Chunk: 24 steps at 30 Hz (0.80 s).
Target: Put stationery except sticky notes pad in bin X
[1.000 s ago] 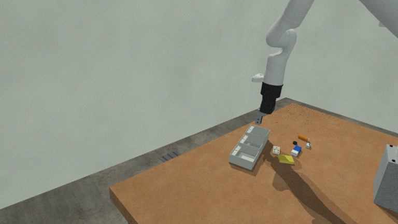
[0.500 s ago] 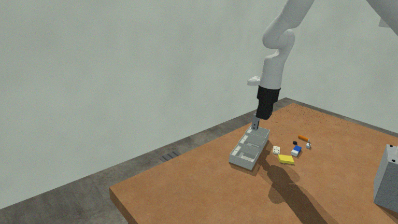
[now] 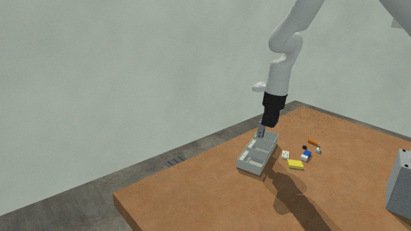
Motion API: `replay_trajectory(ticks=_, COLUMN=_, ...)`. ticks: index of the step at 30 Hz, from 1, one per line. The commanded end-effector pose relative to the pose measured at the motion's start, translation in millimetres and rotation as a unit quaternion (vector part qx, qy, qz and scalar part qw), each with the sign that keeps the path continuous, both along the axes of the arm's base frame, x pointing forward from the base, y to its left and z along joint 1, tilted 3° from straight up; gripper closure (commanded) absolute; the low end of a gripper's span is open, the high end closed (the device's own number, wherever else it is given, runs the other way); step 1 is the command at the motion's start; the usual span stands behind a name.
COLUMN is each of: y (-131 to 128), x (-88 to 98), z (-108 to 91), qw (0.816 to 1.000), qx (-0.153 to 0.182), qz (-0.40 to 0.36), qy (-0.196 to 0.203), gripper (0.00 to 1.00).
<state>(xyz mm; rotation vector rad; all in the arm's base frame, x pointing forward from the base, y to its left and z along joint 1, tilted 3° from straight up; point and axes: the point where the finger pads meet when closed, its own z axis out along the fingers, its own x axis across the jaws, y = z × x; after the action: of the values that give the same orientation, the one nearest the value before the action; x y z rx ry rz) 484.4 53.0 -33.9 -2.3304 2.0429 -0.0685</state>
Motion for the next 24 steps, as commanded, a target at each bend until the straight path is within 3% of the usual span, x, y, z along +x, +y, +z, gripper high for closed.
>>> replay_trajectory(ticks=1, y=-2, x=3.0, z=-9.3, qw=1.000, qx=-0.001, qz=0.001, qy=-0.002, gripper=0.69)
replay_trajectory(ticks=18, y=-2, x=5.5, z=-49.2, qw=1.000, qx=-0.001, qz=0.000, qy=-0.002, gripper=0.69)
replay_trajectory(ticks=24, y=-2, x=4.1, z=-52.8, qw=1.000, qx=-0.001, qz=0.001, qy=0.000, gripper=0.69)
